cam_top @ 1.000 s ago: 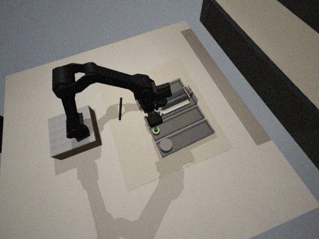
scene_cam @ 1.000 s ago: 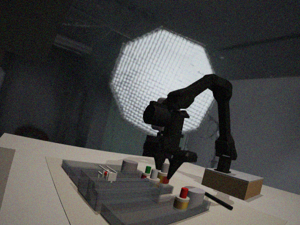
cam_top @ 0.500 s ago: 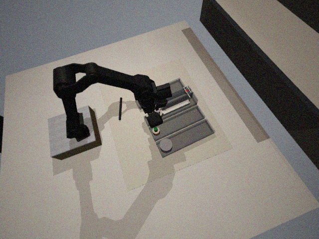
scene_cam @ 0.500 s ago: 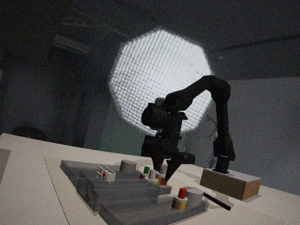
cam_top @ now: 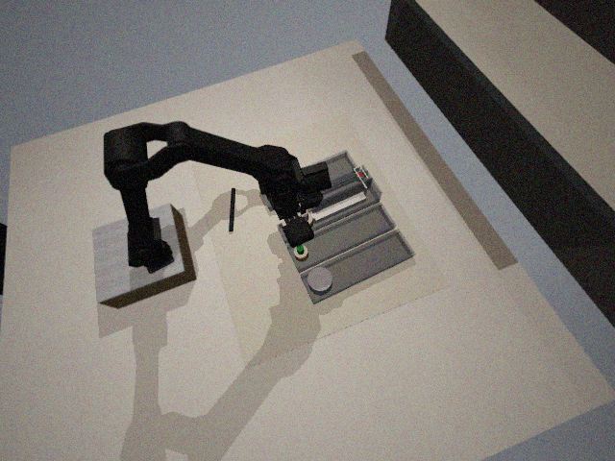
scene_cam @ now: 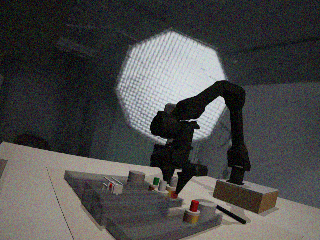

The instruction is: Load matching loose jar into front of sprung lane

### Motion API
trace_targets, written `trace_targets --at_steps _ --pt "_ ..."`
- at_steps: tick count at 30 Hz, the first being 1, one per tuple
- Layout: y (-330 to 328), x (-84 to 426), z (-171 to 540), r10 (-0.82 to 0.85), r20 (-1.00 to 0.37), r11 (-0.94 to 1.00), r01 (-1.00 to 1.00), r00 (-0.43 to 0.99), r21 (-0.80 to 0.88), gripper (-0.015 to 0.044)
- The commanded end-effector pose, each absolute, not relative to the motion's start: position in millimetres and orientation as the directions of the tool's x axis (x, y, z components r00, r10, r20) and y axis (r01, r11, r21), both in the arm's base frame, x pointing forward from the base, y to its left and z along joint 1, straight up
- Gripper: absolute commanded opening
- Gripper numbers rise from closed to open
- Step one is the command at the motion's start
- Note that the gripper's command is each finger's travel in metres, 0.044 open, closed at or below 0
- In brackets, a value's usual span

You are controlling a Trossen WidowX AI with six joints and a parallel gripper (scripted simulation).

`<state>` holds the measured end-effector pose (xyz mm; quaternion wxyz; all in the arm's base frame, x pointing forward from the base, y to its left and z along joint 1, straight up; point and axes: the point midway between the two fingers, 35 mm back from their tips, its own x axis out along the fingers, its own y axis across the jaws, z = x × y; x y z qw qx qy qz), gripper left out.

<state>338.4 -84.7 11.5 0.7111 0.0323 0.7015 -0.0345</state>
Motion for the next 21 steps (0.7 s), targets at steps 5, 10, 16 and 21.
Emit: trace_targets --at_steps 5,10,16,21 --pt "-85.7 343.4 10.3 -0.007 -0.999 0.995 0.097 0.034 -0.004 0.0" --pt "-85.7 343.2 8.9 -0.007 -0.999 0.995 0.097 0.034 -0.004 0.0" --pt "-85.6 343.0 7.3 -0.007 -0.999 0.995 0.097 0.034 -0.004 0.0" --pt "-85.6 342.8 5.9 -0.007 -0.999 0.995 0.097 0.034 -0.004 0.0"
